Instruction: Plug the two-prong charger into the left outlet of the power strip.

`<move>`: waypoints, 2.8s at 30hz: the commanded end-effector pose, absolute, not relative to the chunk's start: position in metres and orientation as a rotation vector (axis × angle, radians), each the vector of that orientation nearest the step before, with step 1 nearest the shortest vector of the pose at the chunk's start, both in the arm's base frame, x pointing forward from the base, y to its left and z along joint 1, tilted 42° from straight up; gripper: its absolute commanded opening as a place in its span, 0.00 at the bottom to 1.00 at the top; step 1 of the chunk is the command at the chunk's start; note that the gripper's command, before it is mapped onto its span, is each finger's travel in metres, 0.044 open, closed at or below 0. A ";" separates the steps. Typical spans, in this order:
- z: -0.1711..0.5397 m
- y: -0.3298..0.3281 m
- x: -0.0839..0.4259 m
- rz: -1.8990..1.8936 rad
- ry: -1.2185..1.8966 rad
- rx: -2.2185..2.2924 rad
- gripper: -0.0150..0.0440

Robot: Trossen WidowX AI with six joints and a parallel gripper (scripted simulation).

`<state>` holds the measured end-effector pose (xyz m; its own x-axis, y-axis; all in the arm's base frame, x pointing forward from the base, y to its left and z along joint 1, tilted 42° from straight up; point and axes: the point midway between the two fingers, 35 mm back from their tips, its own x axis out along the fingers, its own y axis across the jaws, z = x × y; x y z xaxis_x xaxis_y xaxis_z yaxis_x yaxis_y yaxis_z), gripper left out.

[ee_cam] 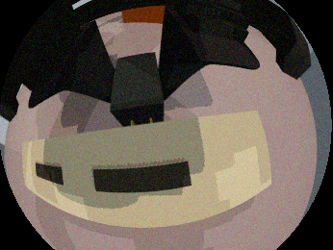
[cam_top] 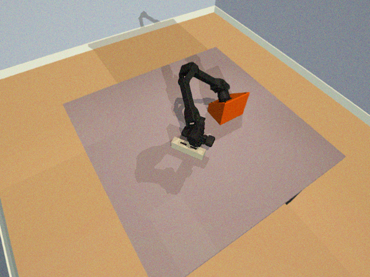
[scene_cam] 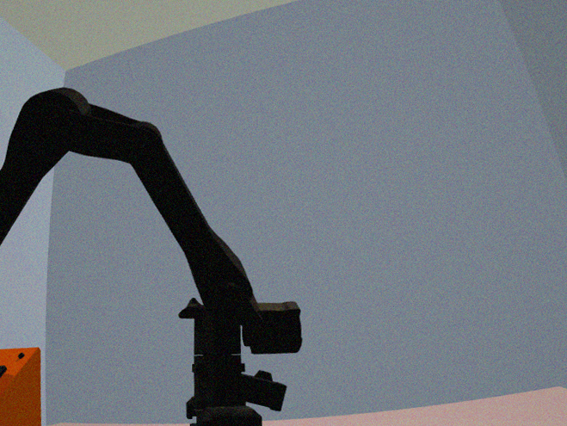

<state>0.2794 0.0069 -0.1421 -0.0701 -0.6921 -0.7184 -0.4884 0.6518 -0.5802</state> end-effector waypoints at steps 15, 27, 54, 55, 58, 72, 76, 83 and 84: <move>-0.144 0.010 0.285 -0.220 1.720 -0.956 0.25; -0.145 0.011 0.289 -0.220 1.720 -0.956 0.25; -0.149 0.015 0.298 -0.221 1.719 -0.956 0.25; -0.149 0.015 0.299 -0.221 1.719 -0.956 0.25; -0.149 0.016 0.300 -0.221 1.719 -0.956 0.25; -0.149 0.016 0.300 -0.221 1.719 -0.956 0.25; -0.149 0.016 0.300 -0.221 1.719 -0.956 0.25; -0.148 0.016 0.299 -0.221 1.719 -0.956 0.25; -0.148 0.016 0.299 -0.221 1.719 -0.956 0.25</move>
